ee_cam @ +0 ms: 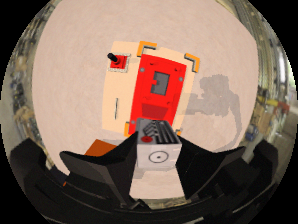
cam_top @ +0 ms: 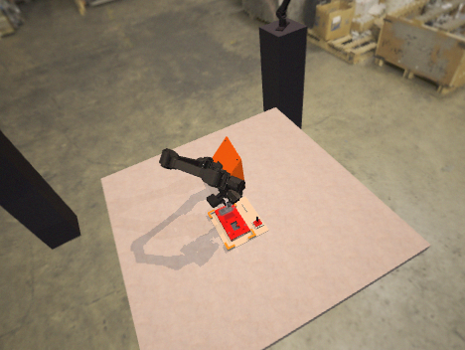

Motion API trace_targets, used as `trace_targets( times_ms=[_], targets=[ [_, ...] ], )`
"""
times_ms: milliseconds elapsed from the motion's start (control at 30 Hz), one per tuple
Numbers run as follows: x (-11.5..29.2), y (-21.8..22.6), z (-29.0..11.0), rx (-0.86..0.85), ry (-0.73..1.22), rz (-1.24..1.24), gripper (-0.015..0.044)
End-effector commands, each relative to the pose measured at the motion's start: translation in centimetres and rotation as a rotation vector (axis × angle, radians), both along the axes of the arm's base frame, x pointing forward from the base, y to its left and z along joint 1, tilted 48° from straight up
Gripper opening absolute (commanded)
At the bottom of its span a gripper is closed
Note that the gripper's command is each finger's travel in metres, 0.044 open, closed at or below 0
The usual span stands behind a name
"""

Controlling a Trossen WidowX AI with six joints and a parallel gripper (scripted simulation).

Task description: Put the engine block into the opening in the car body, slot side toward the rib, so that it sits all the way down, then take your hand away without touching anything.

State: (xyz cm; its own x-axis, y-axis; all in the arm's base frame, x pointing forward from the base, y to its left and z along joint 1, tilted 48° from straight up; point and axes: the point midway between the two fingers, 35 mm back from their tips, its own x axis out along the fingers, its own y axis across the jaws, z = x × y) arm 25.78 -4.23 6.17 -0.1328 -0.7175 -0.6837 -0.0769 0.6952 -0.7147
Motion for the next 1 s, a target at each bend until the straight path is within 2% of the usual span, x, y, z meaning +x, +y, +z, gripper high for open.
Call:
trace_targets(
  times_ms=[0, 400, 800, 967],
  targets=[
    [0.1, 0.9, 0.9, 0.002, -0.007, -0.003, 0.0],
    [-0.1, 2.9, 3.1, -0.007, -0.005, -0.006, 0.0],
    [0.0, -1.1, 0.3, -0.009, -0.007, -0.006, 0.0],
    [-0.2, -1.3, 0.2, -0.009, -0.016, 0.004, 0.0]
  ],
)
